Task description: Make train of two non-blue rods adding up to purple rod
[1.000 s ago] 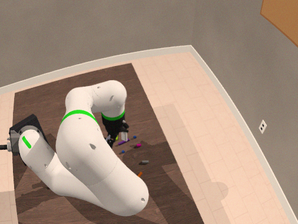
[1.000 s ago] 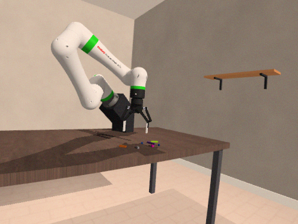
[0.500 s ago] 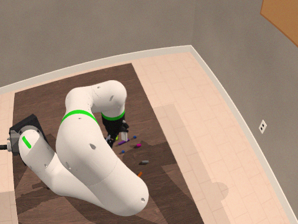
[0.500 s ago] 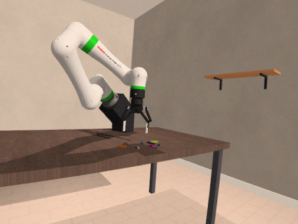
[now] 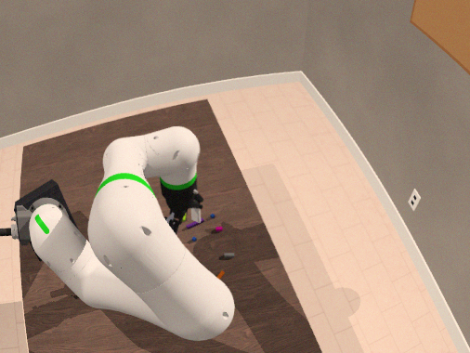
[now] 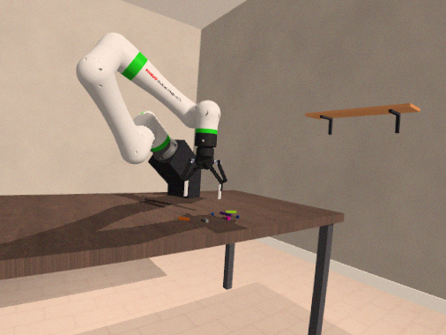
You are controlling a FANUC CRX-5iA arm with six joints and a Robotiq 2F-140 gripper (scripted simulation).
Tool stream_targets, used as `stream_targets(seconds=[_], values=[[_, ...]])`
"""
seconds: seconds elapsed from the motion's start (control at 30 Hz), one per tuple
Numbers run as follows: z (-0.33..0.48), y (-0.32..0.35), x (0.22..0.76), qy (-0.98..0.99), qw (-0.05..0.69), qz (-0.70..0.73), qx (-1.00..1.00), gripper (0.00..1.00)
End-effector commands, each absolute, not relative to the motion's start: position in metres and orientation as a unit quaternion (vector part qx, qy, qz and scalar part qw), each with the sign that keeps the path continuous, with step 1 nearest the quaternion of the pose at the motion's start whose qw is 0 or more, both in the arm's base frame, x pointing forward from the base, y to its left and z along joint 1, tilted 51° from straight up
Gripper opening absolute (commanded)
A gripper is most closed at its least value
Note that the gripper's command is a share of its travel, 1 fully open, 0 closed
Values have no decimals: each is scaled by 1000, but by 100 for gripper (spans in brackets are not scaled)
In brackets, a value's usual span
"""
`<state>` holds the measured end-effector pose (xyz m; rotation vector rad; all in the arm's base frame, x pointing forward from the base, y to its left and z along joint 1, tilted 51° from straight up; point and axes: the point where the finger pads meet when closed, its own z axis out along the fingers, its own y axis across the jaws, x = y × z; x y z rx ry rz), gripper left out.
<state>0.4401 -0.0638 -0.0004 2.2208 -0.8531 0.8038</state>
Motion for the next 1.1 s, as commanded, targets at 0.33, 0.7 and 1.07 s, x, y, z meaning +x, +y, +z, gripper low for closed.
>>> stream_targets(seconds=[0.33, 0.7, 1.07], values=[[0, -64, 440, -323, 310, 304, 841, 100], [0, -64, 440, -323, 310, 304, 841, 100], [5, -38, 481, -226, 342, 268, 872, 100]])
